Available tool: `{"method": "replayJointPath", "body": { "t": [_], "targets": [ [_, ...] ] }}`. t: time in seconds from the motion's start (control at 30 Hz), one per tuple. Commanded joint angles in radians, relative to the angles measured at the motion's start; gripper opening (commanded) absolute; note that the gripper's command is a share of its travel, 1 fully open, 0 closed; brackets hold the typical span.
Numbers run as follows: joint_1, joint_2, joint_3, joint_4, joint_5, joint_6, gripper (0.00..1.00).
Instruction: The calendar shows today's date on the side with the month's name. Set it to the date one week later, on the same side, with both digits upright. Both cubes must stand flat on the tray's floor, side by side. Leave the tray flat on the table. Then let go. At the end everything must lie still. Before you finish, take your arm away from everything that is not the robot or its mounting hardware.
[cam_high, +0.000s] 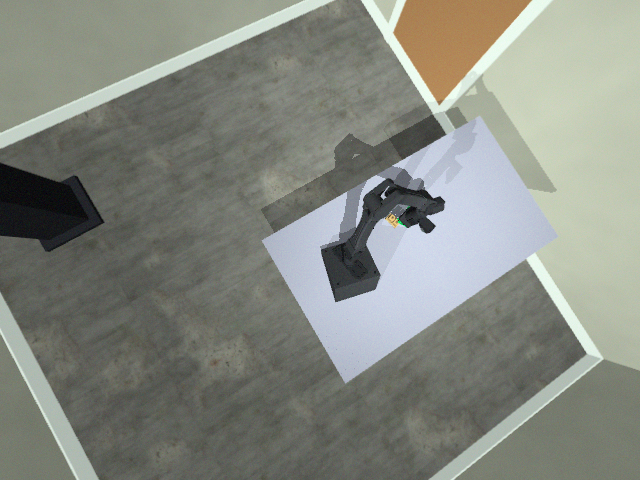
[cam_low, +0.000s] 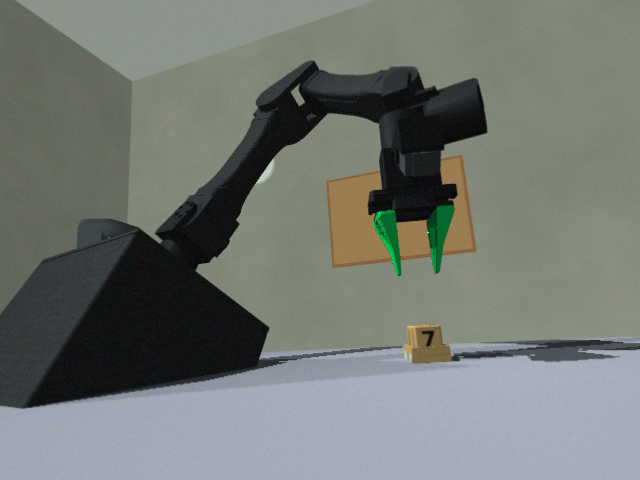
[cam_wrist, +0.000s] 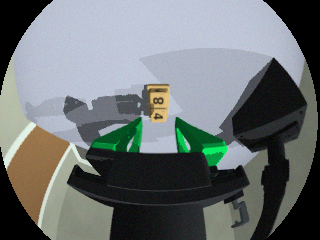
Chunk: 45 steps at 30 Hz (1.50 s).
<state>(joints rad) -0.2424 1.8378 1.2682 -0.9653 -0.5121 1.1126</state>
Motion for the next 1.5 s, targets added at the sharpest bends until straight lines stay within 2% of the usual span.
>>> {"method": "replayJointPath", "body": {
  "t": [0.0, 0.87, 1.47],
  "targets": [
    [-0.010, 0.000, 0.001, 0.014, 0.001, 0.011, 0.45],
    [-0.010, 0.000, 0.000, 0.015, 0.001, 0.009, 0.45],
    [0.016, 0.022, -0.036, 0.054, 0.004, 0.026, 0.45]
  ]
}}
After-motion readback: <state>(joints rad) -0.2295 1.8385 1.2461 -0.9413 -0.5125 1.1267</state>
